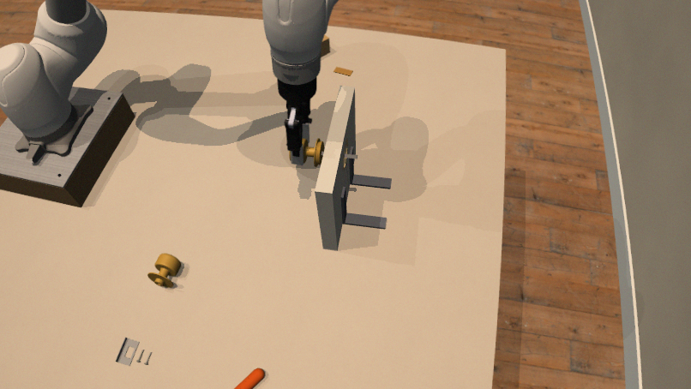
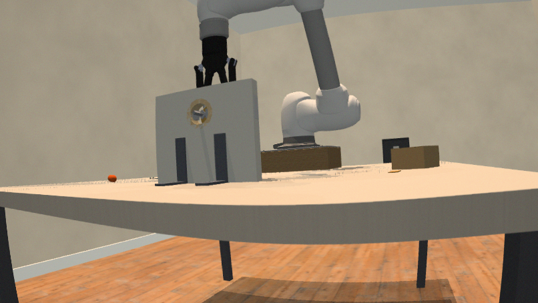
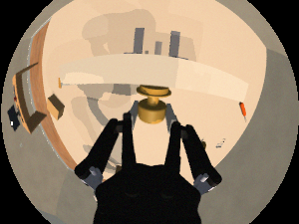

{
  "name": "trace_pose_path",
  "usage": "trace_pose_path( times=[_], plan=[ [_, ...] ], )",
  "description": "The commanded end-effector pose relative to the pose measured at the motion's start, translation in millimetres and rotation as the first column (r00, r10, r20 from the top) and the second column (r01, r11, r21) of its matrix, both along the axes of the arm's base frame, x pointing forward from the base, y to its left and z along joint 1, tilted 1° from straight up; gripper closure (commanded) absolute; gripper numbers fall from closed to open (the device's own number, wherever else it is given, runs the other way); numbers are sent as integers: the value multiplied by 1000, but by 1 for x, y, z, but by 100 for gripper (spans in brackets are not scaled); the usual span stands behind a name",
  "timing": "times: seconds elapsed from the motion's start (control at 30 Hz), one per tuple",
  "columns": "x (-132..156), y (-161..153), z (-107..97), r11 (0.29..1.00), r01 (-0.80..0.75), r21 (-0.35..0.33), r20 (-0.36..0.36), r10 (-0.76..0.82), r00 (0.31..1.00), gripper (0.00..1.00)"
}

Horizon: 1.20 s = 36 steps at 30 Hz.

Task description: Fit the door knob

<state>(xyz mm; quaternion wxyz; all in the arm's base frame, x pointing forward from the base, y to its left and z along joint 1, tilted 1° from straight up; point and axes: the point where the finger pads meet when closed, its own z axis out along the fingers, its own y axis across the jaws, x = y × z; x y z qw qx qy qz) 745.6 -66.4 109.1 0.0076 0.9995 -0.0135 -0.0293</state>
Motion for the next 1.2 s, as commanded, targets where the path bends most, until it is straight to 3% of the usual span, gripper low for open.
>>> trace_pose_path(
  times=[0.0,1.17],
  plan=[
    [0,0,0,1000,0,0,0,0,1000,58],
    [9,0,0,1000,0,0,0,0,1000,58]
  ],
)
